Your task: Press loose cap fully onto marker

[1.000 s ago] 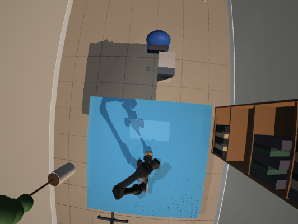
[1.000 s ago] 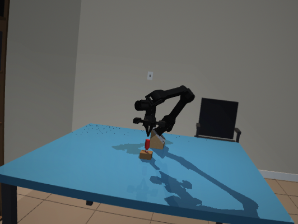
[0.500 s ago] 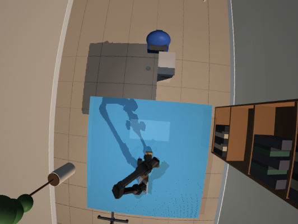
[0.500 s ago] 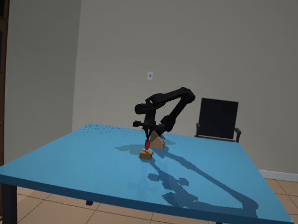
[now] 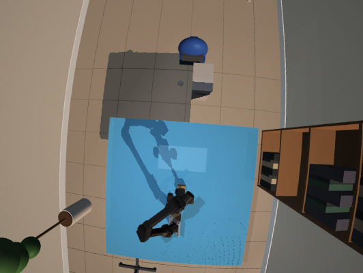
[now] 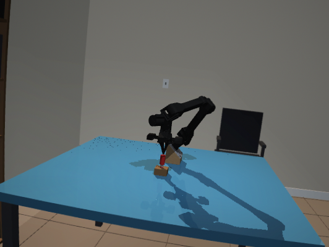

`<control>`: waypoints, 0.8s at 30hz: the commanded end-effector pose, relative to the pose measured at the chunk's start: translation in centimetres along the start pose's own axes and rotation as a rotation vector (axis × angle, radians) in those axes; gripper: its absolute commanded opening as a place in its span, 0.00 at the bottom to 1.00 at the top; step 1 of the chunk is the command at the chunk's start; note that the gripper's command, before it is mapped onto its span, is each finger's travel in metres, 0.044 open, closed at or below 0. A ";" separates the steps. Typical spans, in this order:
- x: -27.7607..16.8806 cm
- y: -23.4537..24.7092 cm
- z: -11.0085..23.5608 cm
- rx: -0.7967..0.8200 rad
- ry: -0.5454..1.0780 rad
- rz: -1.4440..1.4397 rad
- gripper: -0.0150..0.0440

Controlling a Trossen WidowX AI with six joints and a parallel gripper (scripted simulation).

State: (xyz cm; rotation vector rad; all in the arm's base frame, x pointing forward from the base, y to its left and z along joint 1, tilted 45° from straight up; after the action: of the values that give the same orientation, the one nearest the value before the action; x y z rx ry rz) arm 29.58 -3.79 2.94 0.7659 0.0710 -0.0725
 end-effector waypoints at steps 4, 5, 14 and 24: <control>0.0 -0.3 7.5 -0.008 -0.008 -0.001 0.25; -0.1 -0.2 8.1 -0.008 -0.007 -0.001 0.25; -0.1 -0.2 8.3 -0.007 -0.007 -0.001 0.43; -0.1 -0.2 8.3 -0.007 -0.007 -0.001 0.88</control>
State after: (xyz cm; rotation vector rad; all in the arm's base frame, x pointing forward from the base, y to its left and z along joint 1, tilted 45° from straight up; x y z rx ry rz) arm 29.83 -9.60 8.78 0.7615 0.0609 -0.0796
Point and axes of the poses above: the point midway between the two fingers, 35 mm back from their tips, its own z axis back along the fingers, its own y axis across the jaws, x = y × z, the point moved 1 cm from there along z, back along the fingers, and after that the axes turned 9 degrees about -z, right-handed, at the moved point
